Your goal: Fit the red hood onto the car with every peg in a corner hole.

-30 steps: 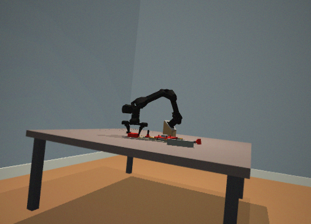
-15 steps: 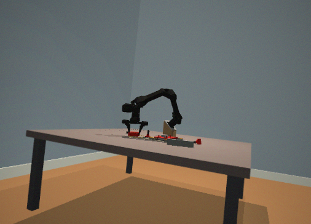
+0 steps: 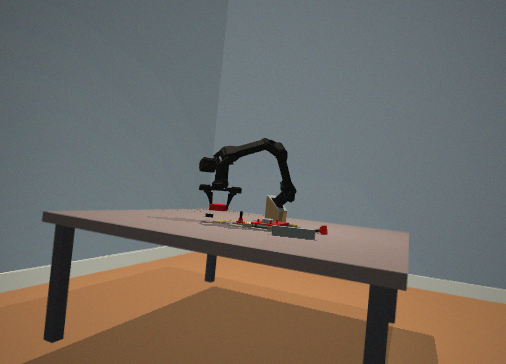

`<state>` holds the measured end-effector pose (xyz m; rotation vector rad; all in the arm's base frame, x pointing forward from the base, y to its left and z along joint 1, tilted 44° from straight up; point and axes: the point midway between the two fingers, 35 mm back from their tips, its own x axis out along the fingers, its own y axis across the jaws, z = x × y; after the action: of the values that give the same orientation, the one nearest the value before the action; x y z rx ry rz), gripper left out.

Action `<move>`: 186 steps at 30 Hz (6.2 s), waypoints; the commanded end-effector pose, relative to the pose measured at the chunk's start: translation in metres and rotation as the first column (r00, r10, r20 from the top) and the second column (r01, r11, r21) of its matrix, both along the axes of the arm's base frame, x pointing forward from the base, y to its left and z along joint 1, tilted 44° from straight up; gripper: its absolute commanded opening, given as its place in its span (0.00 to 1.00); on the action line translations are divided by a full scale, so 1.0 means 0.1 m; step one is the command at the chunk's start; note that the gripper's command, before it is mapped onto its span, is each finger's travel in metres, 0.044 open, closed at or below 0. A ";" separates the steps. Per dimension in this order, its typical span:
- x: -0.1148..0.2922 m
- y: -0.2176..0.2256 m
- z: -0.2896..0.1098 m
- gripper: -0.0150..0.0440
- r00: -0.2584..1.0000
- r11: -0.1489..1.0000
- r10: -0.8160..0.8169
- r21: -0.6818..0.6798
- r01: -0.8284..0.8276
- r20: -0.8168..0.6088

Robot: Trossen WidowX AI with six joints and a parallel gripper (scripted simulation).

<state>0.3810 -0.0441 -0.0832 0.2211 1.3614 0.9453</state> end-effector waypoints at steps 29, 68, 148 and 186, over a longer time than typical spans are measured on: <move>0.03 0.09 0.66 0.25 0.998 0.999 -0.049 -0.027 0.048 -0.041; -0.44 1.19 1.74 0.25 0.969 0.983 -0.184 -0.044 0.179 -0.163; -0.62 1.76 1.46 0.25 0.961 0.979 -0.206 -0.033 0.203 -0.185; -0.63 1.82 1.40 0.61 0.961 0.979 -0.204 -0.034 0.201 -0.185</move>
<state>0.3178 0.1382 0.0568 0.4396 1.4864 0.7568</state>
